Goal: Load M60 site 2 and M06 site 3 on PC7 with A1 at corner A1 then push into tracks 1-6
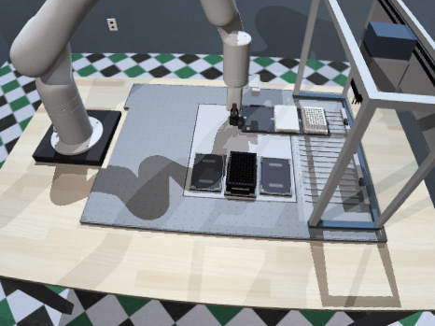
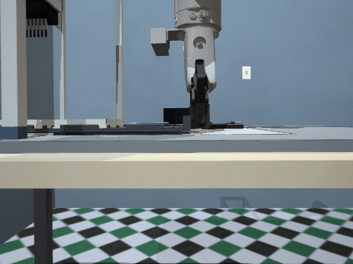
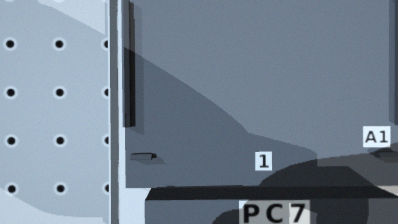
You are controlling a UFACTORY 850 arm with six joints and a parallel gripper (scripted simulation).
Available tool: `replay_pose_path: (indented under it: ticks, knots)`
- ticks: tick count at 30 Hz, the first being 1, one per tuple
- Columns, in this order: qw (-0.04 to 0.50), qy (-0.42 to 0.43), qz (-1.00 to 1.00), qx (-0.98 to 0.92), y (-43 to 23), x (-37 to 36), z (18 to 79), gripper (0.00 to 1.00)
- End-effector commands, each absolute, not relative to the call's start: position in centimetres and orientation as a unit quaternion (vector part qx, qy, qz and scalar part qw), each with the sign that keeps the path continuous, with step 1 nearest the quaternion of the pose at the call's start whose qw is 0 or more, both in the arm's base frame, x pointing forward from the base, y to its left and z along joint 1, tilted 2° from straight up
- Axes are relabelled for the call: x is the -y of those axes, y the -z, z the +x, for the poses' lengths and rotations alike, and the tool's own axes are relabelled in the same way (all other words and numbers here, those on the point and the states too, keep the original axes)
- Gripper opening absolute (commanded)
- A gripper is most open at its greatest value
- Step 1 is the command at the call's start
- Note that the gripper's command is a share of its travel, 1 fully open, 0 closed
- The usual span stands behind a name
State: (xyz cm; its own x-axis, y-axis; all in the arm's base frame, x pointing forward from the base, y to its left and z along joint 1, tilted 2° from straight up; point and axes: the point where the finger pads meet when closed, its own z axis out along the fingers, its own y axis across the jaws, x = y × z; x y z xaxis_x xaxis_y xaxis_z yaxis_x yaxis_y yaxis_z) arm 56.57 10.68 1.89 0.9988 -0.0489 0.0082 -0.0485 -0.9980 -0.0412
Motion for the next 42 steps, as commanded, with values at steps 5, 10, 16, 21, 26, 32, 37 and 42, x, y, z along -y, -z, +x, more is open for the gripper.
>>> replay_pose_path:
  ticks: [5, 10, 16, 21, 26, 32, 37, 42]
  knots:
    - [0.021, 0.006, -0.999, -0.024, -2.0, -10.7, 57.5, 0.82]
    - [0.021, 0.006, -0.999, -0.024, -2.0, -10.6, 58.0, 0.82]
    - [0.021, 0.006, -0.999, -0.024, -2.0, -10.6, 58.4, 0.82]
    - [0.021, 0.006, -0.999, -0.024, -2.0, -10.6, 58.9, 0.82]
    - [0.021, 0.006, -0.999, -0.024, -2.0, -10.6, 59.4, 0.82]
    - [0.021, 0.006, -0.999, -0.024, -2.0, -10.5, 59.8, 0.82]
    - [0.021, 0.006, -0.999, -0.024, -2.0, -10.5, 60.3, 0.82]
    - [0.021, 0.006, -0.999, -0.024, -2.0, -10.5, 60.8, 0.82]
